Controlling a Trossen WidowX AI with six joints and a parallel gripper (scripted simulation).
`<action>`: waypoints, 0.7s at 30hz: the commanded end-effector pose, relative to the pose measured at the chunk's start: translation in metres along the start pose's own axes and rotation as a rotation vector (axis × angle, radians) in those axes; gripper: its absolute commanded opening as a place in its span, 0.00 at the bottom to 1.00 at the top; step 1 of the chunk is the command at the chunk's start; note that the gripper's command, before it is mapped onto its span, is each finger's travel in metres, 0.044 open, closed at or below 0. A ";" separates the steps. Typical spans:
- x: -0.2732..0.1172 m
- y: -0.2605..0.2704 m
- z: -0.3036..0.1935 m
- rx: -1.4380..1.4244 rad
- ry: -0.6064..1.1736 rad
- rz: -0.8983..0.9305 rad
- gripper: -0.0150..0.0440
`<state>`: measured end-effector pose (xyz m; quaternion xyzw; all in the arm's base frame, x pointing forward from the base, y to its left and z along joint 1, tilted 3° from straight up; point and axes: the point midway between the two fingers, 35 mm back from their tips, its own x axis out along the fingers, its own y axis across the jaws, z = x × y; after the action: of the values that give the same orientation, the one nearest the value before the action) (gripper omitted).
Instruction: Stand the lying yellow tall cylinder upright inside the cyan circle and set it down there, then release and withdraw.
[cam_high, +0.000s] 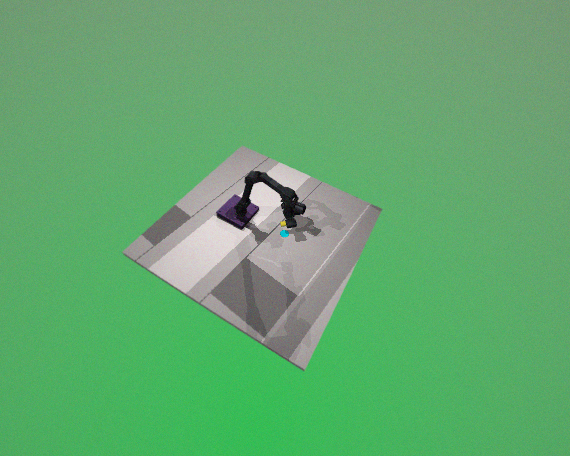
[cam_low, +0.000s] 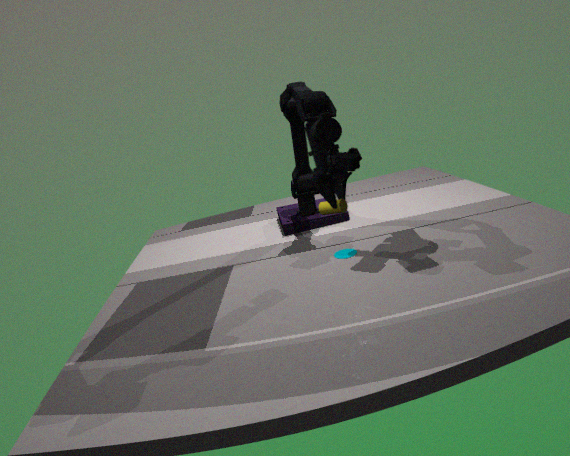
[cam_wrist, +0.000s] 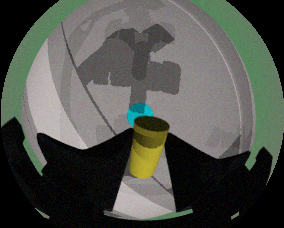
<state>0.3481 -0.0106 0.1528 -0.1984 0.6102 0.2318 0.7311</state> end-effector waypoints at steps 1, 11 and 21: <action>0.003 -0.003 0.002 0.022 -0.034 0.000 0.43; 0.011 -0.010 0.008 0.058 -0.105 -0.003 0.43; 0.017 -0.017 0.014 0.090 -0.176 -0.004 0.43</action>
<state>0.3682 -0.0136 0.1392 -0.1545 0.5617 0.2215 0.7820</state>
